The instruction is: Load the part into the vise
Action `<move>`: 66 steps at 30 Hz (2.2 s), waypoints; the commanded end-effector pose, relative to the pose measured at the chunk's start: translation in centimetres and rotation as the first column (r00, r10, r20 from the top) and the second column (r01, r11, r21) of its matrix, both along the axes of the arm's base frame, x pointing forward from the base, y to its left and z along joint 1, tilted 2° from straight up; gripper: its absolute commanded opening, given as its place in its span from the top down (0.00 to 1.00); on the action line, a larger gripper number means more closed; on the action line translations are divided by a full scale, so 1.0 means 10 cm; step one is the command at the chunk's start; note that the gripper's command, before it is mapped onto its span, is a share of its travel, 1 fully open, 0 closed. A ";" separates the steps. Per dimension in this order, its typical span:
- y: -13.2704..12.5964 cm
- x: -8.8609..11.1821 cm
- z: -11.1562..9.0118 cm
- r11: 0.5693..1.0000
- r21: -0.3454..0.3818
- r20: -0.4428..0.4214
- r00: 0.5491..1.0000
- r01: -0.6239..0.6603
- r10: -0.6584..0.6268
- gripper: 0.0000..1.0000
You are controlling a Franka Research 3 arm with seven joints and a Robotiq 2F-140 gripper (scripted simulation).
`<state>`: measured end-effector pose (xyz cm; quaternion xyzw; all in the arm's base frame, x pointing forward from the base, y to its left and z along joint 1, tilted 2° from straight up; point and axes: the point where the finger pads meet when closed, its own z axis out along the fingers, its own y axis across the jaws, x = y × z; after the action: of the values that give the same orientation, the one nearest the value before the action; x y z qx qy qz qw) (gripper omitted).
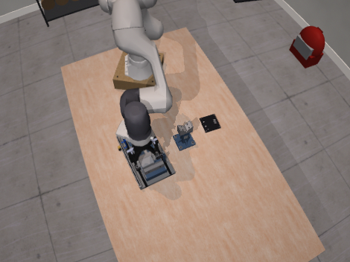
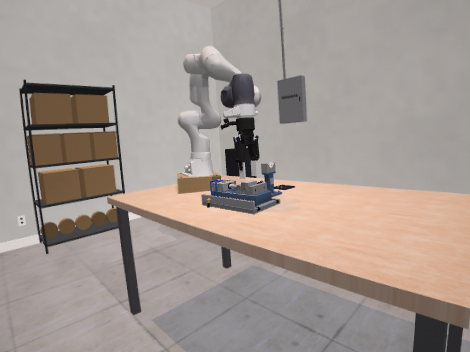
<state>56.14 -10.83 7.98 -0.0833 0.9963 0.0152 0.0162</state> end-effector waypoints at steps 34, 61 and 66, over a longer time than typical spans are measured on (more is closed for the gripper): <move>0.00 -0.04 0.41 1.000 0.006 -0.011 1.000 -0.008 0.008 1.00; -0.03 -0.03 0.41 1.000 0.006 -0.010 1.000 -0.008 0.008 1.00; -0.40 0.02 0.40 1.000 0.006 -0.010 1.000 -0.009 0.009 1.00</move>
<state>56.41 -12.61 12.16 -0.0803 0.9965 0.0183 0.0142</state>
